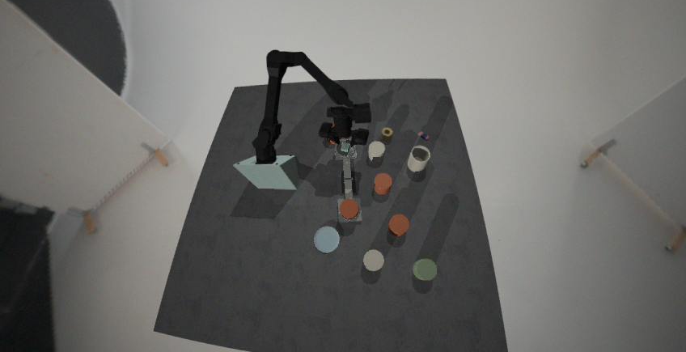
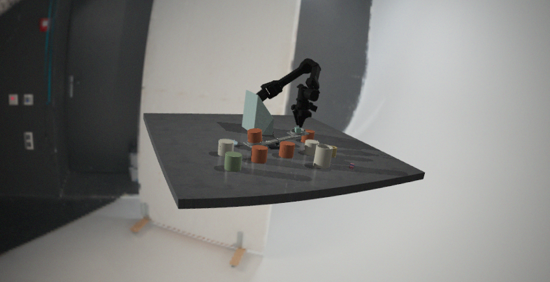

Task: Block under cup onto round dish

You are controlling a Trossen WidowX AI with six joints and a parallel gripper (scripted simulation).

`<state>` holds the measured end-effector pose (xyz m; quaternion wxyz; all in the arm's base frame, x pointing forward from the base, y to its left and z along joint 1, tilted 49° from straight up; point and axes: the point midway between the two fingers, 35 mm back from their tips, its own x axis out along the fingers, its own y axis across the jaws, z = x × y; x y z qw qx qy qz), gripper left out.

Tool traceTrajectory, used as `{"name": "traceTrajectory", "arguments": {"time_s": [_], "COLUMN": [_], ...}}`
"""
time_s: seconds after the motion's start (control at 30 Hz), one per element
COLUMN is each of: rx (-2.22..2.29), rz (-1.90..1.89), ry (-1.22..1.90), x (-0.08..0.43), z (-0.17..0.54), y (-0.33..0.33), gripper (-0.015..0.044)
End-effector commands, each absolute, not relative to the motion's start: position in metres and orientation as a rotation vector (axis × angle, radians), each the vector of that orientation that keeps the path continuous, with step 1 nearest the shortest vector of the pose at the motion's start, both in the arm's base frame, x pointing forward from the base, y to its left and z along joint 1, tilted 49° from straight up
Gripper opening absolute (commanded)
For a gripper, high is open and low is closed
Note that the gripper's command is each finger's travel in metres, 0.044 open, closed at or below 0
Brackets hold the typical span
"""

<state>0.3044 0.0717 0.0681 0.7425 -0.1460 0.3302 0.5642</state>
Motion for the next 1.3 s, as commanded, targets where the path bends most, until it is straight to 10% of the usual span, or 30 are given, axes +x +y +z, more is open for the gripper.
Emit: {"name": "traceTrajectory", "arguments": {"time_s": [0.0,0.43,0.93,1.27], "rx": [-0.309,-0.307,-0.308,-0.315], "rz": [1.24,1.24,1.24,1.237], "ry": [0.729,0.727,0.728,0.736], "x": [0.305,0.307,0.307,0.302], "z": [0.062,0.05,0.052,0.088], "y": [0.078,0.092,0.089,0.044], "gripper": [0.026,0.026,0.0003,0.0]}}
